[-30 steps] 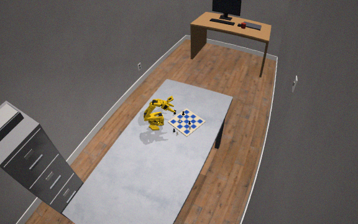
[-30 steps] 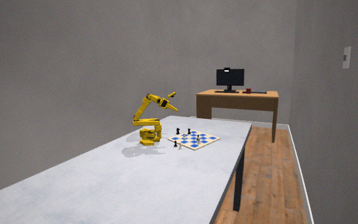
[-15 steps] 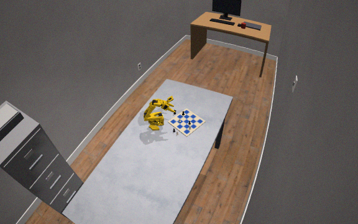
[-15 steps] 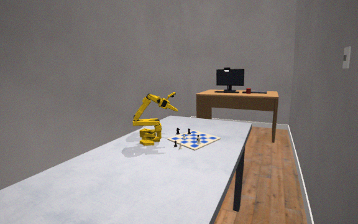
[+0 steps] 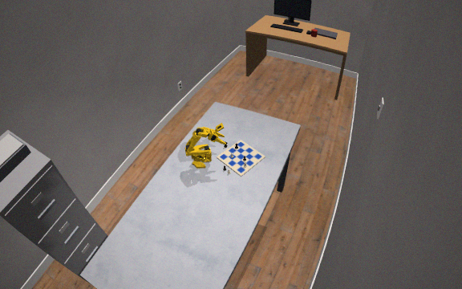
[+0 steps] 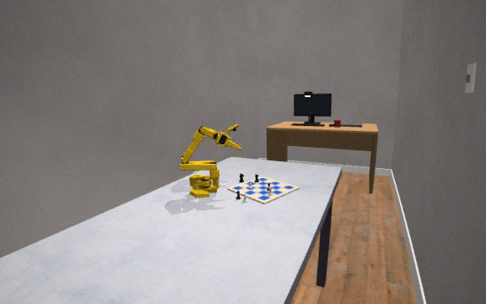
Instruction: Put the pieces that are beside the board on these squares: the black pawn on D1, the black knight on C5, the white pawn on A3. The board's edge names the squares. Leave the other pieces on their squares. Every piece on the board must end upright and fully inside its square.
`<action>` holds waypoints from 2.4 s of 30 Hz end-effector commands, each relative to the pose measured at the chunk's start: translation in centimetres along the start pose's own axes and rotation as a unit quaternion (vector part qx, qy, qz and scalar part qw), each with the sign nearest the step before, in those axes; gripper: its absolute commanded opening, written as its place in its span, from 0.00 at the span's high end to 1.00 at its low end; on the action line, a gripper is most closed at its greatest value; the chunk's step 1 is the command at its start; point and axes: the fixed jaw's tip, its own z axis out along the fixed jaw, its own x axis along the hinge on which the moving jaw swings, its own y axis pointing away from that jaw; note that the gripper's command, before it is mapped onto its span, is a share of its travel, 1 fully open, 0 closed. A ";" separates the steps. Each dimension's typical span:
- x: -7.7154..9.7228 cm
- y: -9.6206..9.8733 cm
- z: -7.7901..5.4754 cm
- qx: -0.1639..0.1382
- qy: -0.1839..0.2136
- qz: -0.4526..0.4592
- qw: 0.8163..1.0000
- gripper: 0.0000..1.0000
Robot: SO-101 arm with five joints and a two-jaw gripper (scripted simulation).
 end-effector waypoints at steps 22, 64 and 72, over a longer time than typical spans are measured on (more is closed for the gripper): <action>-4.6 0.7 5.2 -0.023 0.165 -0.008 0.986 0.79; -1.0 2.9 16.9 -0.043 0.340 -0.032 0.939 1.00; -1.0 2.9 17.0 -0.043 0.341 -0.032 0.939 1.00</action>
